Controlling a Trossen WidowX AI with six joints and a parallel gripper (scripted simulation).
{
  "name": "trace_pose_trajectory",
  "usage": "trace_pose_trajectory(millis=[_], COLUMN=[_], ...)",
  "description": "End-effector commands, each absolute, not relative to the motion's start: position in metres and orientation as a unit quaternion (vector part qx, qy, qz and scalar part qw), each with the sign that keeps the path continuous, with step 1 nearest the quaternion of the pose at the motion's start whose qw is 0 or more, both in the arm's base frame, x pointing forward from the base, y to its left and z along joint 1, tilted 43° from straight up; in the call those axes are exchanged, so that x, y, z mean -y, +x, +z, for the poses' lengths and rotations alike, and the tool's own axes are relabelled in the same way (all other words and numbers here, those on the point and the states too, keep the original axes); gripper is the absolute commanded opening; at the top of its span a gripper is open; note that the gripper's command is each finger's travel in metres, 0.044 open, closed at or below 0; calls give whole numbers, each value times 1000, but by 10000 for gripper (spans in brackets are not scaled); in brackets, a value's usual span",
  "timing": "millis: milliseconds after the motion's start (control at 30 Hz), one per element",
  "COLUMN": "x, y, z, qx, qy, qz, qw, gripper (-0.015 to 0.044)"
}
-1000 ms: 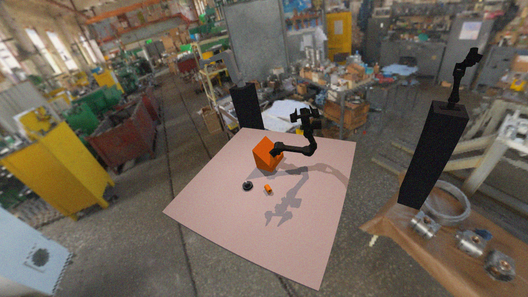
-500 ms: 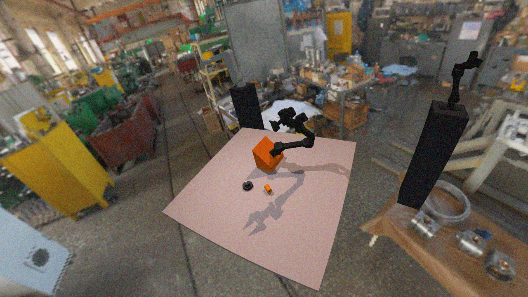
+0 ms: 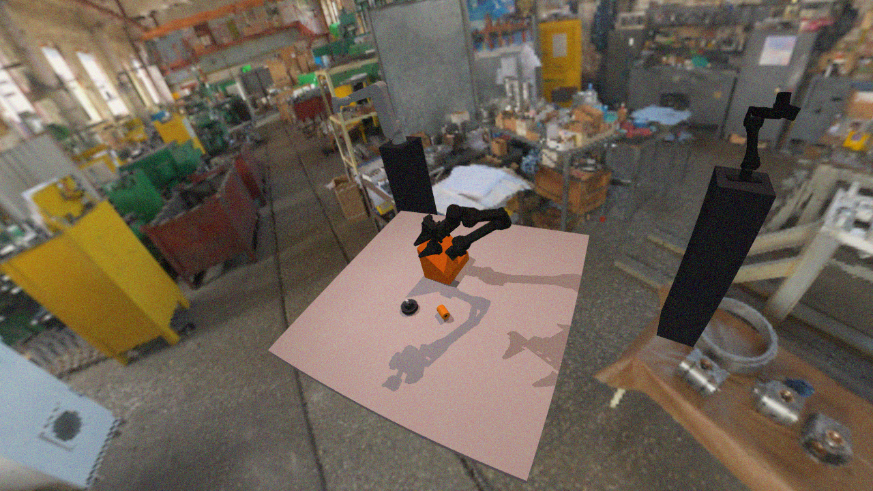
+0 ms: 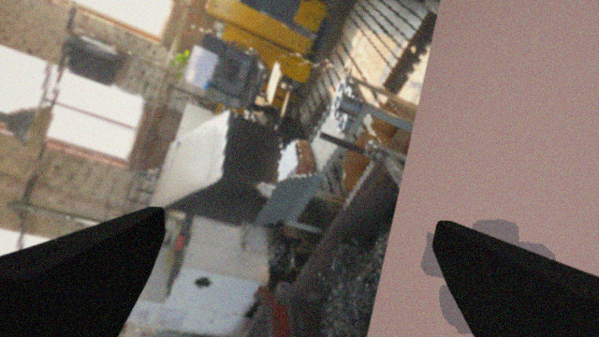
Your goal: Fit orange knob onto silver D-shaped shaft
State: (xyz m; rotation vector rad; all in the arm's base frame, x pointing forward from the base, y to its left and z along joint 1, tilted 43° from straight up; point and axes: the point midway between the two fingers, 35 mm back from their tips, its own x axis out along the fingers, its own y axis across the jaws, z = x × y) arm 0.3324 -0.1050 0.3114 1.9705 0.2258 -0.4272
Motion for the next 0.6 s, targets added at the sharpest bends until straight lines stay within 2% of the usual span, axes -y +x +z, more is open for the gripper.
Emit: trace_pose_trajectory(millis=[0,200,400,467,567], x=[62,-2,-71,-94,-101], y=[354,355,328,314,308], z=[250,179,118,102,97], qx=[-232,-395,-533,-569,-580], qy=[833,806,729,691,677], qz=[-222,-293,-388,-425,-439], qw=[451,329,184,133,115], gripper=[440,440,440,440,440])
